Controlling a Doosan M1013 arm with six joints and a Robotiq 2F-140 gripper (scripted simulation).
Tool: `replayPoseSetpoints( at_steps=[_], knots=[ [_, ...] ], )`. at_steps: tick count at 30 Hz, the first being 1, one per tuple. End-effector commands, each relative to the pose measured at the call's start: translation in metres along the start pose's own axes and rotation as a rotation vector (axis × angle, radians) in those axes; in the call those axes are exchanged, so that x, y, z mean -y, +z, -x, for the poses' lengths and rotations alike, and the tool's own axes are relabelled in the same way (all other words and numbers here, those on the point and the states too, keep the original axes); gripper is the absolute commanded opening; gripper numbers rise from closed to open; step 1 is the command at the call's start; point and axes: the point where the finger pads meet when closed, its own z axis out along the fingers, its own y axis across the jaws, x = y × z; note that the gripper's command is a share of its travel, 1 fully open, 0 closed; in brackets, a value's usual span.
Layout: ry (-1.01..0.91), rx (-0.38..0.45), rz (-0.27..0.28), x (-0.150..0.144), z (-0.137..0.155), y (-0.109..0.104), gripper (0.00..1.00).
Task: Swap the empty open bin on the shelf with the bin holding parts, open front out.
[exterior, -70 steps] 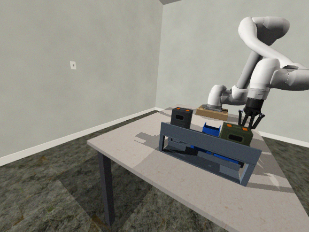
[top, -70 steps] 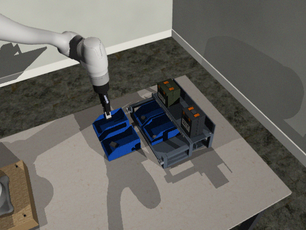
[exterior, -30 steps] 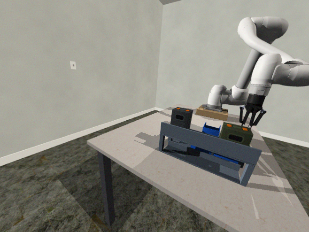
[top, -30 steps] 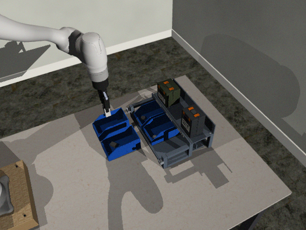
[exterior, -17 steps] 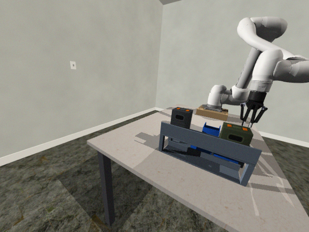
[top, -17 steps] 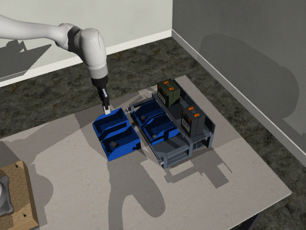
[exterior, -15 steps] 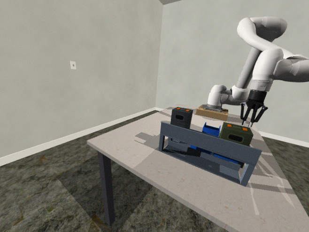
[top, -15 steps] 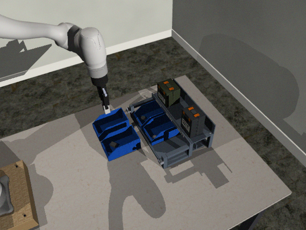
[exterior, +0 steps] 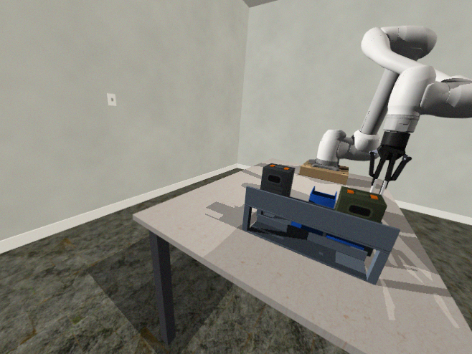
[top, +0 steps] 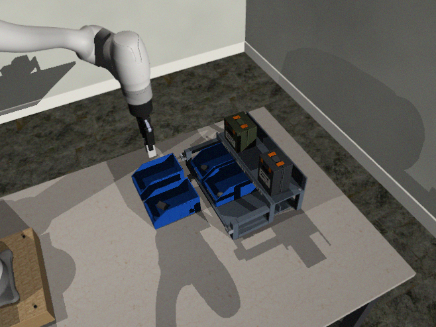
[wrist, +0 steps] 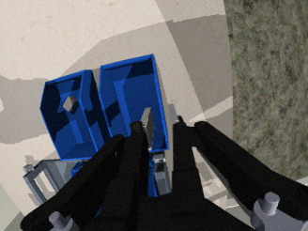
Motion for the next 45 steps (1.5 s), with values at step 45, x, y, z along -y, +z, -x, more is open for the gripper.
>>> replayPoseSetpoints(
  at_steps=[45],
  knots=[
    [0.000, 0.000, 0.000, 0.000, 0.000, -0.032, 0.10]
  ],
)
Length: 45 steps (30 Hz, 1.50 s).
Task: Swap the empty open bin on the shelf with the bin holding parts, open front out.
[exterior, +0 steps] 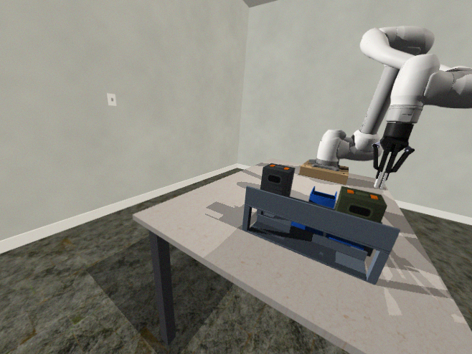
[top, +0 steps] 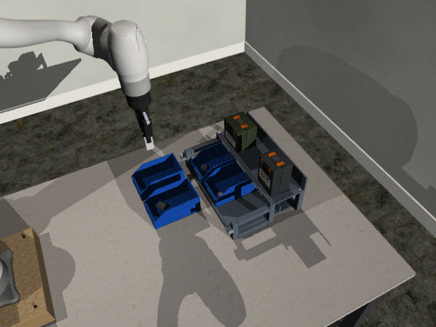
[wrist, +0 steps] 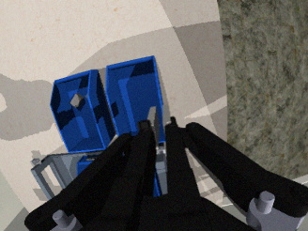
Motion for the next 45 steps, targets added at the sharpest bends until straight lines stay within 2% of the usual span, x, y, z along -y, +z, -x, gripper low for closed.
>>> replayPoseSetpoints(
  at_steps=[1, 19, 21, 23, 24, 25, 26, 28, 32, 33, 45],
  knots=[
    [0.000, 0.000, 0.000, 0.000, 0.000, 0.000, 0.10],
    [0.000, 0.000, 0.000, 0.002, 0.000, 0.000, 0.10],
    [0.000, 0.000, 0.000, 0.029, 0.002, -0.003, 0.10],
    [-0.001, 0.000, 0.000, 0.083, 0.003, -0.007, 0.10],
    [-0.001, 0.000, 0.000, 0.083, 0.003, -0.007, 0.10],
    [-0.001, 0.000, 0.000, 0.108, 0.002, -0.009, 0.10],
    [-0.001, 0.000, 0.000, 0.108, 0.002, -0.009, 0.10],
    [-0.001, 0.000, 0.000, 0.135, 0.000, -0.011, 0.10],
    [-0.001, 0.000, 0.000, 0.136, 0.000, -0.011, 0.10],
    [-0.001, 0.000, 0.000, 0.136, 0.000, -0.011, 0.24],
    [-0.001, 0.000, 0.000, 0.136, 0.000, -0.011, 0.24]
  ],
)
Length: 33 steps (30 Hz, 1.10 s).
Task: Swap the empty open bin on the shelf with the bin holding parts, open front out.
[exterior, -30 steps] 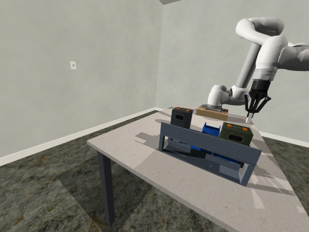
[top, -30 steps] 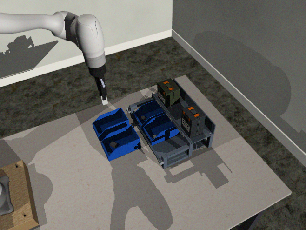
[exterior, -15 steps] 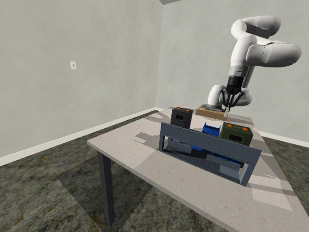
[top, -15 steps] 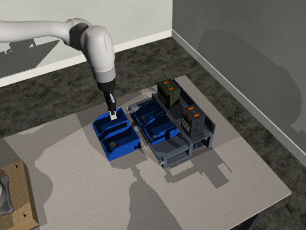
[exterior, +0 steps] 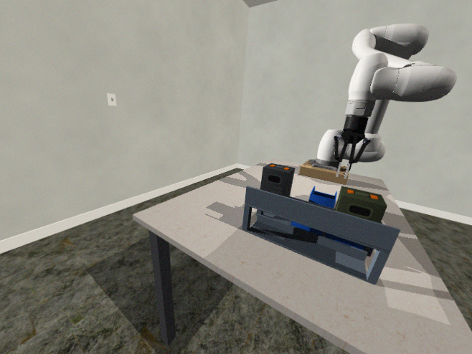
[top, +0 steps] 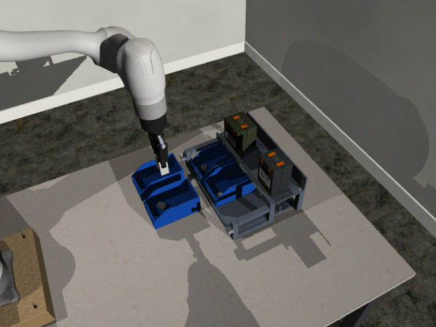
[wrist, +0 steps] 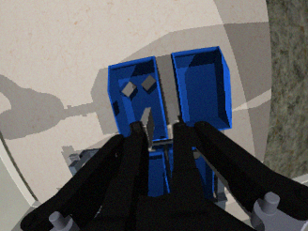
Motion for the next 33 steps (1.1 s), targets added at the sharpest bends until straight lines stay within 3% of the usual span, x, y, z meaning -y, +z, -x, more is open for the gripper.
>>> replayPoseSetpoints(
  at_steps=[1, 33],
  knots=[
    [0.000, 0.000, 0.000, 0.0000, 0.0000, -0.0001, 0.24],
    [0.000, 0.000, 0.000, 0.0000, 0.0000, 0.0040, 0.24]
  ],
)
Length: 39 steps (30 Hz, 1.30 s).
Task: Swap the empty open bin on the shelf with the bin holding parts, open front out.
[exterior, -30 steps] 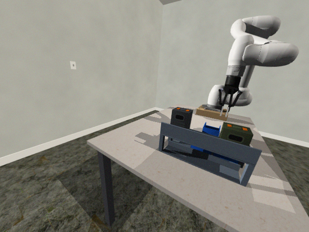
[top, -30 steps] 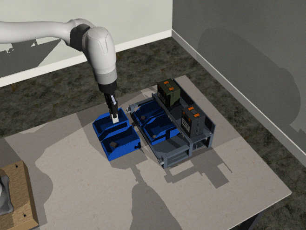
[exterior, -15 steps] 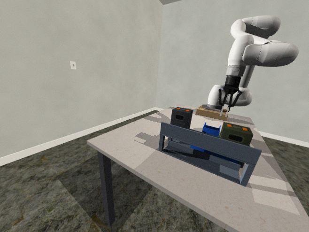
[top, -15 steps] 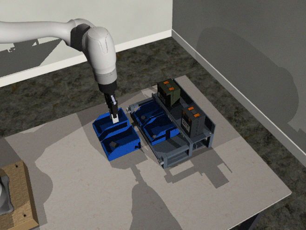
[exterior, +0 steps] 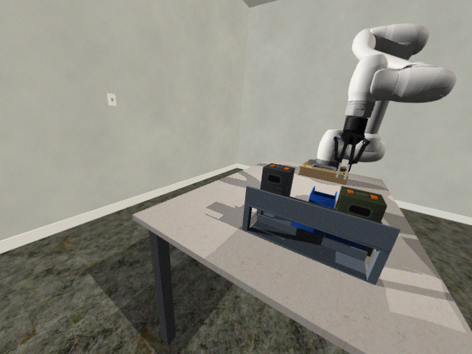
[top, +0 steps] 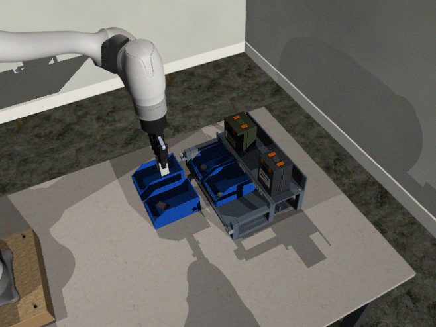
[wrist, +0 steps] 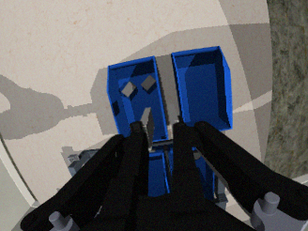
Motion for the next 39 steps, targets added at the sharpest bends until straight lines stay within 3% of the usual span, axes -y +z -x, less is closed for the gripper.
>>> replayPoseSetpoints(
  at_steps=[1, 39],
  knots=[
    [0.000, 0.000, 0.000, 0.000, 0.000, 0.002, 0.24],
    [0.000, 0.000, 0.000, 0.000, 0.000, 0.058, 0.24]
  ],
)
